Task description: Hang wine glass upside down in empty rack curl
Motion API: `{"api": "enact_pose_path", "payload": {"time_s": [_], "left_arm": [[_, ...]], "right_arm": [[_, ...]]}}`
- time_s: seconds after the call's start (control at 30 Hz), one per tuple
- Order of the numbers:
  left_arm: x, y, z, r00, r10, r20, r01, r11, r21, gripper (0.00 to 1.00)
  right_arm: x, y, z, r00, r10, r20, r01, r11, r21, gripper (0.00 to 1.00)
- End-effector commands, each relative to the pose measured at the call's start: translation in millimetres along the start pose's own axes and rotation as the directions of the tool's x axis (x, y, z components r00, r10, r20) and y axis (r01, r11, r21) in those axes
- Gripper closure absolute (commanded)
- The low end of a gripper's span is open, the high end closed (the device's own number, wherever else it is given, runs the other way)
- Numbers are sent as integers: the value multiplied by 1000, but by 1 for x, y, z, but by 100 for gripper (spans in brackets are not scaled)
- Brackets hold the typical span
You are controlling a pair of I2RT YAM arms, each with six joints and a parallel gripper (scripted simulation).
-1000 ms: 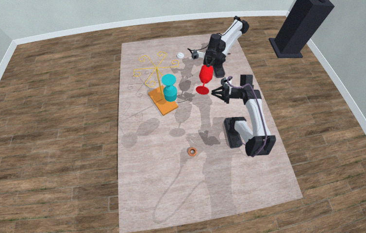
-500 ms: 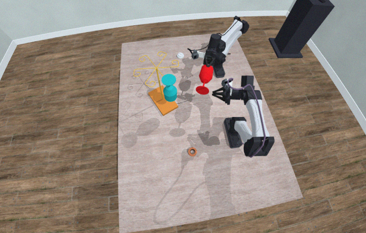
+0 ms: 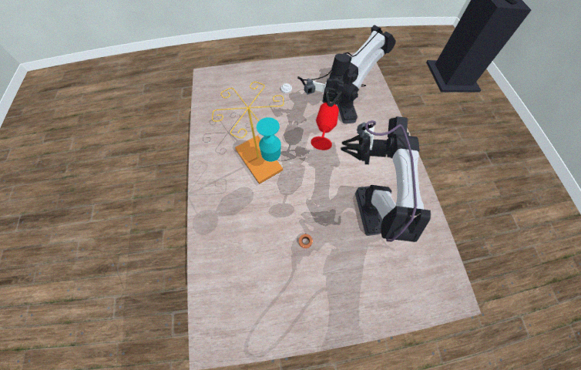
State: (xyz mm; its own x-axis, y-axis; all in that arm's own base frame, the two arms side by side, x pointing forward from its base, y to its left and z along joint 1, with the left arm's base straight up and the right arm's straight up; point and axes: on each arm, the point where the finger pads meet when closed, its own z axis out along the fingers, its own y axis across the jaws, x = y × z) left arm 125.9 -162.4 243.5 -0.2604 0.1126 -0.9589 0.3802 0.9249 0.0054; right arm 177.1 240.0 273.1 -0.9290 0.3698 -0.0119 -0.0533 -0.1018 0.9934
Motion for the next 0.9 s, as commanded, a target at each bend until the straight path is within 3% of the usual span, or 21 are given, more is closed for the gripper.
{"api": "enact_pose_path", "payload": {"time_s": [0.0,0.87], "left_arm": [[-7,1,-3,1000,-19,8,19,1000,-12,64],[4,-3,11,1000,6,-8,-6,1000,2,64]], "right_arm": [[1,26,0,999,-46,-3,46,997,-65,100],[1,26,0,999,-46,-3,46,997,-65,100]]}}
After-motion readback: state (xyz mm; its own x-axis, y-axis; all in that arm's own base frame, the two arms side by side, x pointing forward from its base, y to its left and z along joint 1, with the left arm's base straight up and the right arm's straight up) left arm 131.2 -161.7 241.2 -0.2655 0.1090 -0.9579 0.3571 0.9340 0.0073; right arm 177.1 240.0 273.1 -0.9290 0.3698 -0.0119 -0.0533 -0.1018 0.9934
